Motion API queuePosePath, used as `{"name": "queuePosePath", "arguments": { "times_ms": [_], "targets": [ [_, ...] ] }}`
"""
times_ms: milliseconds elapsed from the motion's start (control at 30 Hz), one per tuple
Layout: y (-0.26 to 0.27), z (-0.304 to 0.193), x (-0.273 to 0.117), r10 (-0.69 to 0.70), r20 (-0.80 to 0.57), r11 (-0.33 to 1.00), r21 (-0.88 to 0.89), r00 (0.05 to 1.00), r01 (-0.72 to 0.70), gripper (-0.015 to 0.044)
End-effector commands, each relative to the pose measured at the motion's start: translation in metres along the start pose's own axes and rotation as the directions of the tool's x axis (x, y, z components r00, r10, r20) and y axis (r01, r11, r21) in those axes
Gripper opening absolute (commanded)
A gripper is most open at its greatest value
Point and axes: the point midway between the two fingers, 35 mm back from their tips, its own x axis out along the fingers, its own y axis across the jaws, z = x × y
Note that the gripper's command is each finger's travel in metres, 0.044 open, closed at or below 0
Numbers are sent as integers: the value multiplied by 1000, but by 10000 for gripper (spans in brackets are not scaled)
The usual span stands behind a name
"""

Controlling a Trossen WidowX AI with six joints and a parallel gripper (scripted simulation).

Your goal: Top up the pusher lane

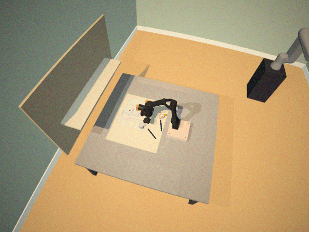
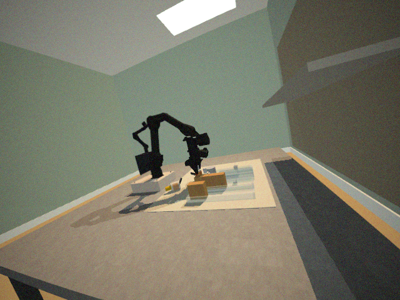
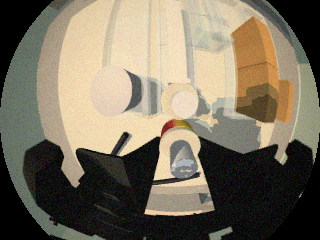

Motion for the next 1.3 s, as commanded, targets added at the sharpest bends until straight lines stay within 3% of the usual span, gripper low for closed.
{"name": "queuePosePath", "arguments": {
  "times_ms": [0, 1267],
  "targets": [
    [0, 5, -2, -3, 10, 1000, -4, 1000, 3, 0],
    [0, 19, -3, -3, 11, 1000, -4, 1000, 3, 0]
  ]
}}
